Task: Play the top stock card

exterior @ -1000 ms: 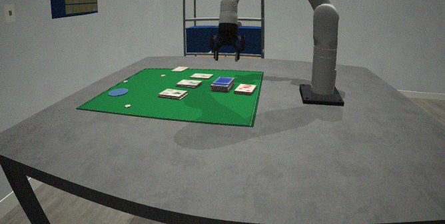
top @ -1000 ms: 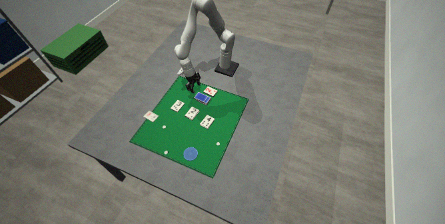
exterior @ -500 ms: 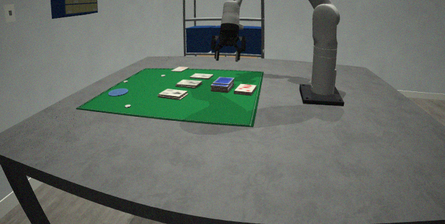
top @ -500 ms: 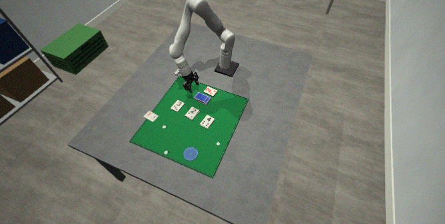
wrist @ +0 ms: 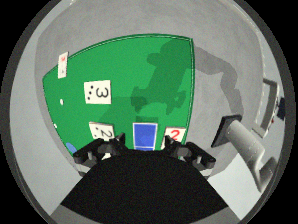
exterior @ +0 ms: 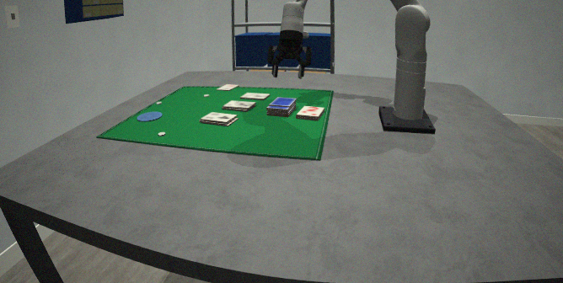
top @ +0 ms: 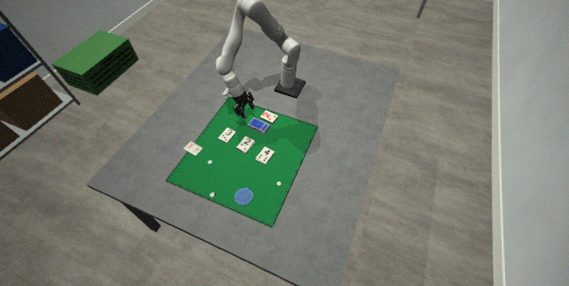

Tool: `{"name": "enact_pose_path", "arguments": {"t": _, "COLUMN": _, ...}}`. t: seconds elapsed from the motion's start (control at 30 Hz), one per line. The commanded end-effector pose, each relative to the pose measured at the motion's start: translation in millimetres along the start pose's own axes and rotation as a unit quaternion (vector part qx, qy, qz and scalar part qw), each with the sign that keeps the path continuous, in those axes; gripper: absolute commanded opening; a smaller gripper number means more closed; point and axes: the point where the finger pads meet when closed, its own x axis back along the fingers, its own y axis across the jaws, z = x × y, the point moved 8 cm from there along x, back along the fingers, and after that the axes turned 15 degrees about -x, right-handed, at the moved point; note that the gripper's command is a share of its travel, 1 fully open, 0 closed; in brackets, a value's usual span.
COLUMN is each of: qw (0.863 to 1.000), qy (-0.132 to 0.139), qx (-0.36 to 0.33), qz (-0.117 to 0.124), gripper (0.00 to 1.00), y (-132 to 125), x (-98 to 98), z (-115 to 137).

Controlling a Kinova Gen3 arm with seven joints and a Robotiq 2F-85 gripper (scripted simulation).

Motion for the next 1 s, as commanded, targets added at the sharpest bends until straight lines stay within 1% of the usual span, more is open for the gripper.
{"name": "enact_pose_path", "arguments": {"t": 0.0, "qw": 1.0, "qy": -0.003, "qx": 0.001, "qz": 0.0, "gripper": 0.85, "y": -1, "x": -3.1, "z": 0}}
{"name": "enact_pose_path", "arguments": {"t": 0.23, "qw": 1.0, "qy": -0.003, "qx": 0.001, "qz": -0.001, "gripper": 0.85, "y": 0, "x": -10.9, "z": 3}}
{"name": "enact_pose_path", "arguments": {"t": 0.7, "qw": 1.0, "qy": -0.004, "qx": 0.001, "qz": -0.002, "gripper": 0.85, "y": -3, "x": -38.3, "z": 14}}
{"name": "enact_pose_path", "arguments": {"t": 0.97, "qw": 1.0, "qy": -0.004, "qx": 0.001, "qz": -0.001, "gripper": 0.85, "y": -4, "x": -46.0, "z": 17}}
